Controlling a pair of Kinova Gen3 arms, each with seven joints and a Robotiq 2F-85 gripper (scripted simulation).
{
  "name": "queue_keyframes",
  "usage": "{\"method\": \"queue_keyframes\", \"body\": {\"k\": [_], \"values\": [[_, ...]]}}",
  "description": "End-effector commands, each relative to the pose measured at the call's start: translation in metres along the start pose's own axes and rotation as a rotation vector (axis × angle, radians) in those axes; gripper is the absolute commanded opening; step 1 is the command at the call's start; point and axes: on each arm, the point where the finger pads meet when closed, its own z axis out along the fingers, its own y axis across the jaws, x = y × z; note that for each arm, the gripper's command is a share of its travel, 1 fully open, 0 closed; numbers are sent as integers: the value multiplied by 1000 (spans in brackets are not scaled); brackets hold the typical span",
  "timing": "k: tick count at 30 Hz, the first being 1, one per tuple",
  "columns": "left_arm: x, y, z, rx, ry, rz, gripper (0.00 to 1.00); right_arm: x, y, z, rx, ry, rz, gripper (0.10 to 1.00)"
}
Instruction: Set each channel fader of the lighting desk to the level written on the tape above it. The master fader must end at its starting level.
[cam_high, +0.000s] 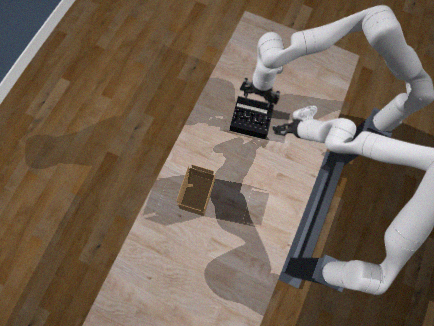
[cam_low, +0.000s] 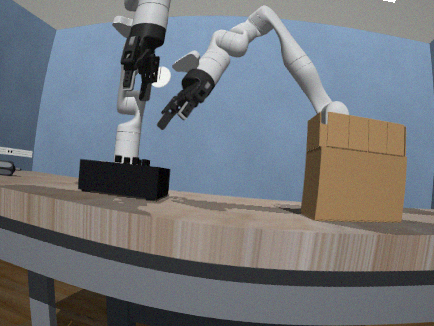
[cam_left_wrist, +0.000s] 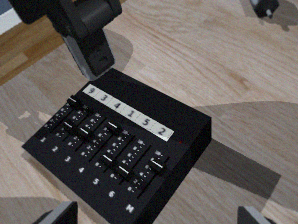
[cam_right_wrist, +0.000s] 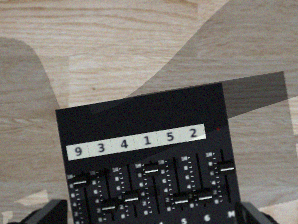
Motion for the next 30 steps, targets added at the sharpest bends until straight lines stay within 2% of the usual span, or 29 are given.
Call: {"method": "queue_keyframes", "body": {"k": [1,3,6,7,11,12,30], "values": [[1,0,-1,0,2,-1,1000,5,-3,18,2,0,-40,1000],[1,0,-1,0,2,-1,1000,13,-4,43,2,1,-97,1000],[1,0,-1,0,2,-1,1000,21,-4,68,1,0,-156,1000],[1,0,-1,0,2,-1,1000,23,-4,73,1,0,-167,1000],[1,0,-1,0,2,-1,1000,23,-4,75,1,-1,-171,1000],[1,0,-1,0,2,-1,1000,23,-4,75,1,-1,-171,99],[1,0,-1,0,2,-1,1000,23,-4,75,1,-1,-171,99]]}}
